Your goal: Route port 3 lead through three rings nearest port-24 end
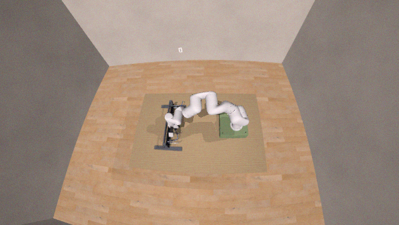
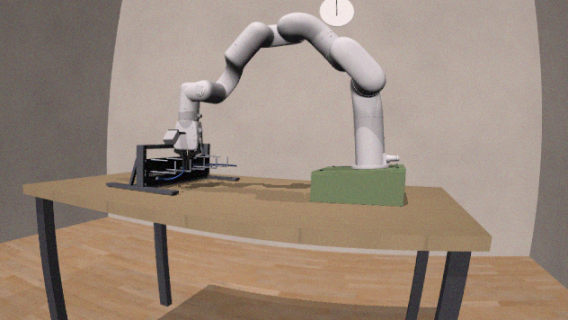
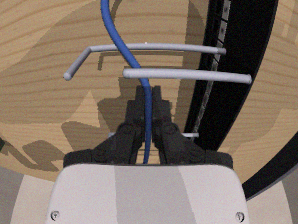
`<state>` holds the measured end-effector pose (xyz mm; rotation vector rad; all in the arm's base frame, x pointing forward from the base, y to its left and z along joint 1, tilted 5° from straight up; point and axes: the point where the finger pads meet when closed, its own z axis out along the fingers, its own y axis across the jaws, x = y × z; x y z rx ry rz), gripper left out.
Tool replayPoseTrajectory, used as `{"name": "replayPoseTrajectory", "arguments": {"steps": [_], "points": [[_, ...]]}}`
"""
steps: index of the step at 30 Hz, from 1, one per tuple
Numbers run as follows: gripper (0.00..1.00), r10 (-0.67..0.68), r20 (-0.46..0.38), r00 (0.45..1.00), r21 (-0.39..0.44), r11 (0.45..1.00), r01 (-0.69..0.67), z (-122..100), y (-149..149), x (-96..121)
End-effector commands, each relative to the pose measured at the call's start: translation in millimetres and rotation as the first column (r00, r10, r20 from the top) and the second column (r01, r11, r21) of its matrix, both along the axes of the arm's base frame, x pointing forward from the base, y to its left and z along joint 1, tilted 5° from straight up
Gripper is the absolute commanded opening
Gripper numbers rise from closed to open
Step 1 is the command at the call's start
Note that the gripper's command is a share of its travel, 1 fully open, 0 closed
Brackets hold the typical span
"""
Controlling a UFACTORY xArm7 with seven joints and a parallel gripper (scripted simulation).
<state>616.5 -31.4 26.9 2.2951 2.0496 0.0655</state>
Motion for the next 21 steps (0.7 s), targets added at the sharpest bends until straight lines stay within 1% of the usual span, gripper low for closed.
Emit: {"name": "replayPoseTrajectory", "arguments": {"steps": [1, 11, 21], "points": [[0.00, 0.000, 0.005, 1.000, 0.000, 1.000, 0.000, 2.8, -0.5, 7.0], [0.00, 0.000, 0.005, 1.000, 0.000, 1.000, 0.000, 3.3, -1.2, 13.0], [0.00, 0.000, 0.005, 1.000, 0.000, 1.000, 0.000, 3.4, -1.2, 13.7]]}}
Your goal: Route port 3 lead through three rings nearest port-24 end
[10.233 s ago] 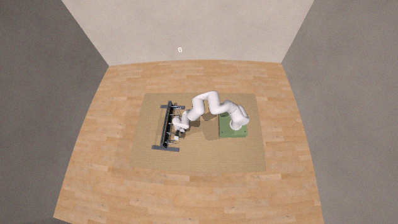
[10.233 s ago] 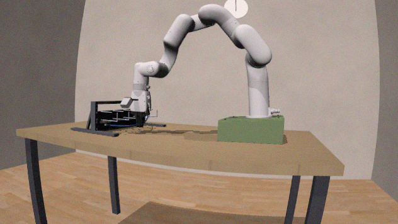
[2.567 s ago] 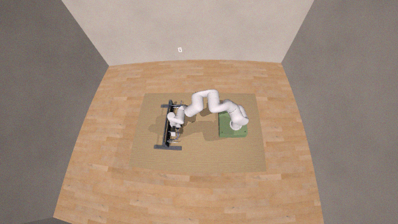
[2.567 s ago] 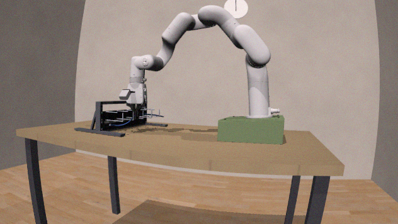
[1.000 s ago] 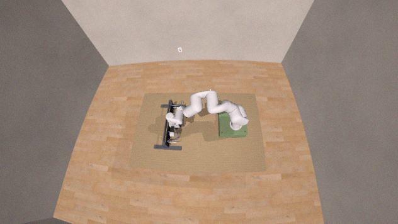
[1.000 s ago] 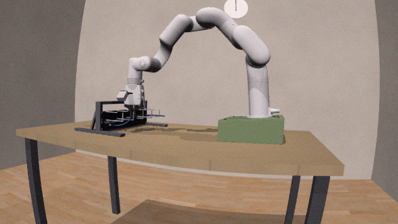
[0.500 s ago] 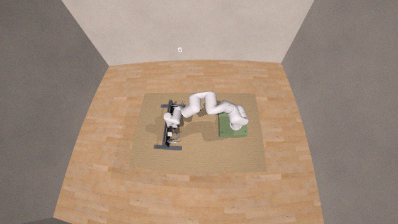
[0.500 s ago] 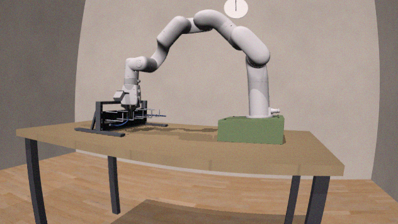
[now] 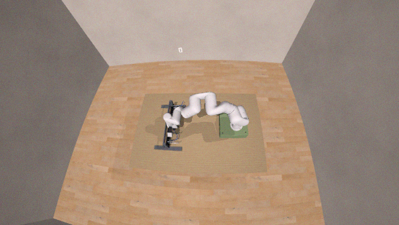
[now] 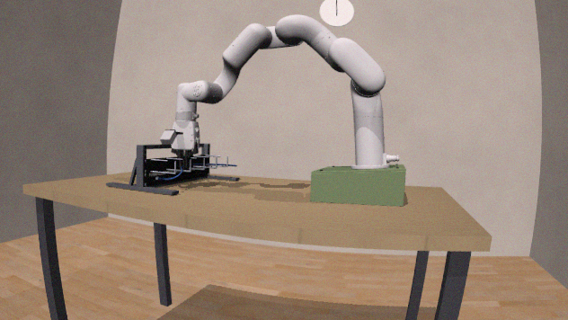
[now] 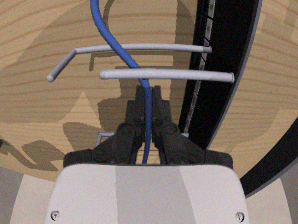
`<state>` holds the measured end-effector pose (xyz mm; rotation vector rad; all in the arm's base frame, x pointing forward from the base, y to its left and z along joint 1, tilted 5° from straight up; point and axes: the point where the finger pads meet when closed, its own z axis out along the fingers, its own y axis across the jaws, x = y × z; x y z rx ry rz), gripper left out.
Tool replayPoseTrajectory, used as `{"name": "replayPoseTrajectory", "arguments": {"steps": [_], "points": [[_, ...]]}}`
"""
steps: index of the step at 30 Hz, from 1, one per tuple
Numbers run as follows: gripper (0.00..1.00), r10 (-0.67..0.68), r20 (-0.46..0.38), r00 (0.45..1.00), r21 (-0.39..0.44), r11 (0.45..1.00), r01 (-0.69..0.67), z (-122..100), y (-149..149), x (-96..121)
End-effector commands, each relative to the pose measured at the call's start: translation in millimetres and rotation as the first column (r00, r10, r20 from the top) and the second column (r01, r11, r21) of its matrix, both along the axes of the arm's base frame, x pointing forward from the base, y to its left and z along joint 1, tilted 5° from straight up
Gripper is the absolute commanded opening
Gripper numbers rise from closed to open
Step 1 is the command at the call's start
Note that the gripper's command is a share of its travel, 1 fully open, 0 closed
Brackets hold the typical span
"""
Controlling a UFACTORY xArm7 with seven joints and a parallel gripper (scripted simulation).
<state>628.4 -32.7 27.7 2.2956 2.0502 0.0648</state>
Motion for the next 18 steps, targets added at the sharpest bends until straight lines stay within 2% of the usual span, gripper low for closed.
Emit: {"name": "replayPoseTrajectory", "arguments": {"steps": [1, 13, 14, 18], "points": [[0.00, 0.000, 0.006, 1.000, 0.000, 1.000, 0.000, 2.6, 0.0, 1.8], [0.00, 0.000, 0.006, 1.000, 0.000, 1.000, 0.000, 2.6, 0.0, 1.8], [0.33, 0.000, 0.006, 1.000, 0.000, 1.000, 0.000, 2.6, 0.0, 1.8], [0.33, 0.000, 0.006, 1.000, 0.000, 1.000, 0.000, 2.6, 0.0, 1.8]]}}
